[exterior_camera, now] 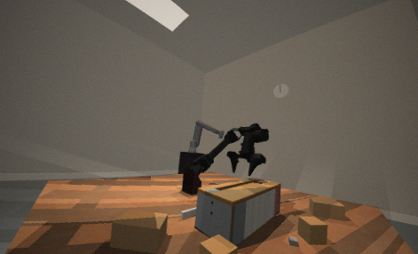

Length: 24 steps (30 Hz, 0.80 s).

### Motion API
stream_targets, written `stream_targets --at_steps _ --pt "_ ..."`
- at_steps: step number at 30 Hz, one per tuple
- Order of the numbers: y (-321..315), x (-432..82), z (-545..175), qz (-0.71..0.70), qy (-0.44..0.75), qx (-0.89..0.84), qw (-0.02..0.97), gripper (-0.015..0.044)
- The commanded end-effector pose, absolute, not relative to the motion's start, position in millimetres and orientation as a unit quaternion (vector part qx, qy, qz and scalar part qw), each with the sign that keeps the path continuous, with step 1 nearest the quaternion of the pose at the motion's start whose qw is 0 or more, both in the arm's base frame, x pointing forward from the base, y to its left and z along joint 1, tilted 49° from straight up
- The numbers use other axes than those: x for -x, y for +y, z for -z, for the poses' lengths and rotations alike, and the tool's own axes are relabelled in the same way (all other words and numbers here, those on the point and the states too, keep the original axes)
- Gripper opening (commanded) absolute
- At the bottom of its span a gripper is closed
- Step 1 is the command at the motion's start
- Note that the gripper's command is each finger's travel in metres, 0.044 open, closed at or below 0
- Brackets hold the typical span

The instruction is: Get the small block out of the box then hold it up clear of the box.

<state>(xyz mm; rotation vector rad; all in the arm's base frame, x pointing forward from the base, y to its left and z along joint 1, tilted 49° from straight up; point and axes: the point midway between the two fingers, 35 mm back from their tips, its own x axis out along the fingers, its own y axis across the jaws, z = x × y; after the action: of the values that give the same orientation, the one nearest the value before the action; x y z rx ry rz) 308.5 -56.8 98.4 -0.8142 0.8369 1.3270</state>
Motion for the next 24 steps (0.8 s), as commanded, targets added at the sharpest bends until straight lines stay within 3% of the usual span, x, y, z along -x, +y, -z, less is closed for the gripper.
stream_targets --at_steps 1,24 --pt "-52 -309 -94 -0.582 0.365 0.353 0.635 0.04" --pt "-24 -311 -68 -0.582 0.365 0.353 0.635 0.04"
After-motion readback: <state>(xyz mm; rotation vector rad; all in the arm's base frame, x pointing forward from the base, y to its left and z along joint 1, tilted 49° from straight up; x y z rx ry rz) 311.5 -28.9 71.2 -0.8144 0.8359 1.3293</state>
